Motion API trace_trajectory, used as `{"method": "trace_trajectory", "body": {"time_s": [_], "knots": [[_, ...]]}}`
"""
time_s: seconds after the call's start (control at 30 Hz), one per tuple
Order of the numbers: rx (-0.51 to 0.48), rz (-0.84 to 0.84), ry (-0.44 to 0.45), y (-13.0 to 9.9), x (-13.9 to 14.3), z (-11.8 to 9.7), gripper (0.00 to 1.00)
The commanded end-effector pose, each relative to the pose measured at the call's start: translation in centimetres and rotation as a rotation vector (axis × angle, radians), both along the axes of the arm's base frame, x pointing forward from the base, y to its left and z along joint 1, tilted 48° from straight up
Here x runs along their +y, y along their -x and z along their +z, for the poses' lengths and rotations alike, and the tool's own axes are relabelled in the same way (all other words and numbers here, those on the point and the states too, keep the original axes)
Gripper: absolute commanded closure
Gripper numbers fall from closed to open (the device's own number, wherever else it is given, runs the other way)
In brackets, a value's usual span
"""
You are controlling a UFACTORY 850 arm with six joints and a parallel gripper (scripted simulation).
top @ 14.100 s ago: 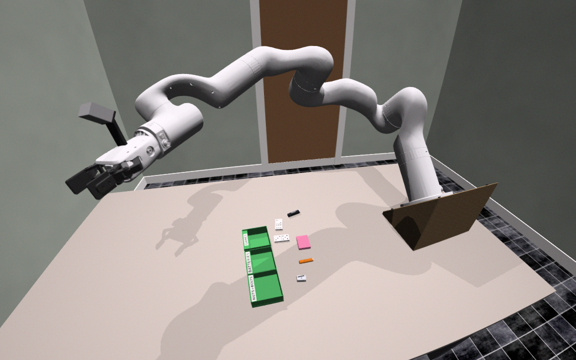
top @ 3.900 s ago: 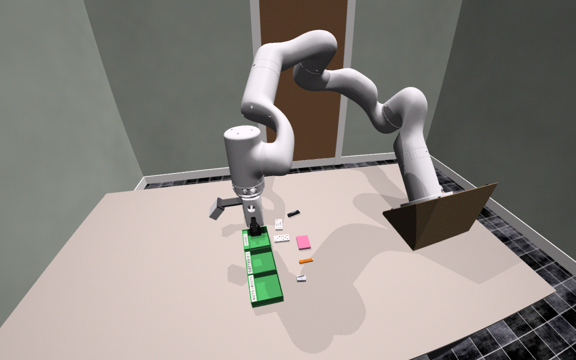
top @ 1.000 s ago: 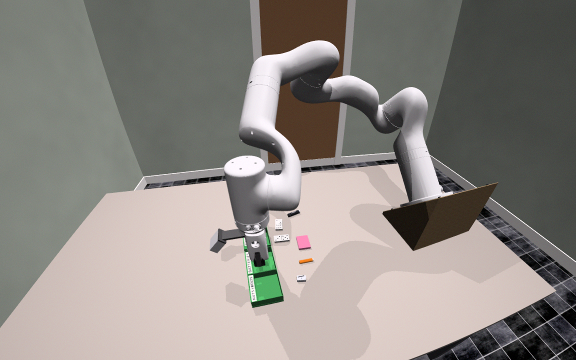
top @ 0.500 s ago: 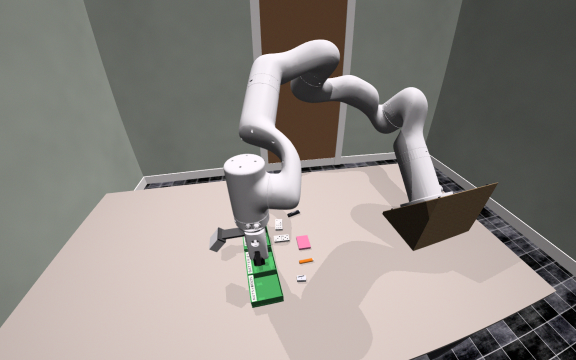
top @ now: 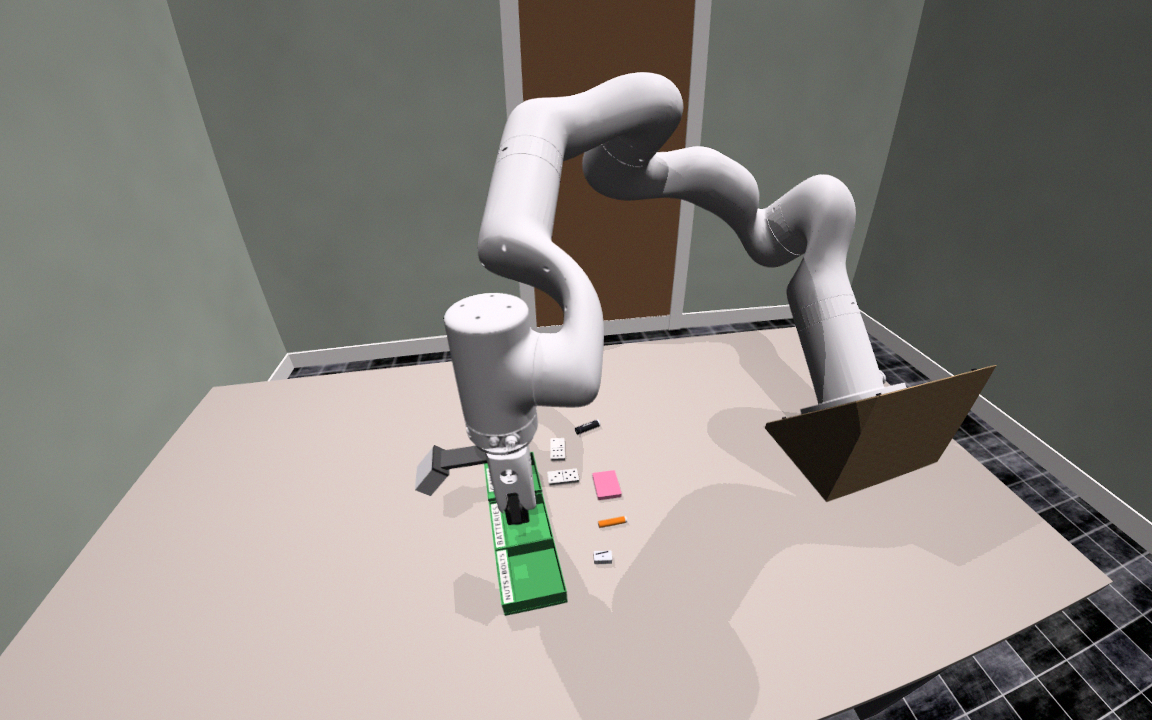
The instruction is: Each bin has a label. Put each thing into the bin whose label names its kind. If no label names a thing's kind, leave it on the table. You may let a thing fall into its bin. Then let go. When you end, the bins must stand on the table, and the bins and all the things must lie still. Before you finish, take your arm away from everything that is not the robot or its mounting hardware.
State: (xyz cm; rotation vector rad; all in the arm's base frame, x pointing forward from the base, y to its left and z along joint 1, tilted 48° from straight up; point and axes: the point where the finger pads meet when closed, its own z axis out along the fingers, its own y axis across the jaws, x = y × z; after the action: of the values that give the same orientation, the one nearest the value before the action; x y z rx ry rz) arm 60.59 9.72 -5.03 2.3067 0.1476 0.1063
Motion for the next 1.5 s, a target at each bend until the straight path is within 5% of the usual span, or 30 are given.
{"method": "trace_trajectory", "body": {"time_s": [0.0, 0.37, 1.0, 1.47], "knots": [[-0.001, 0.001, -0.001, 0.0, 0.3, 0.3, 0.93], [-0.001, 0.001, -0.001, 0.3, 2.3, 2.1, 0.93], [-0.001, 0.001, -0.001, 1.3, 7.9, -4.1, 0.93], [-0.001, 0.001, -0.001, 1.0, 6.2, -5.7, 0.93]]}}
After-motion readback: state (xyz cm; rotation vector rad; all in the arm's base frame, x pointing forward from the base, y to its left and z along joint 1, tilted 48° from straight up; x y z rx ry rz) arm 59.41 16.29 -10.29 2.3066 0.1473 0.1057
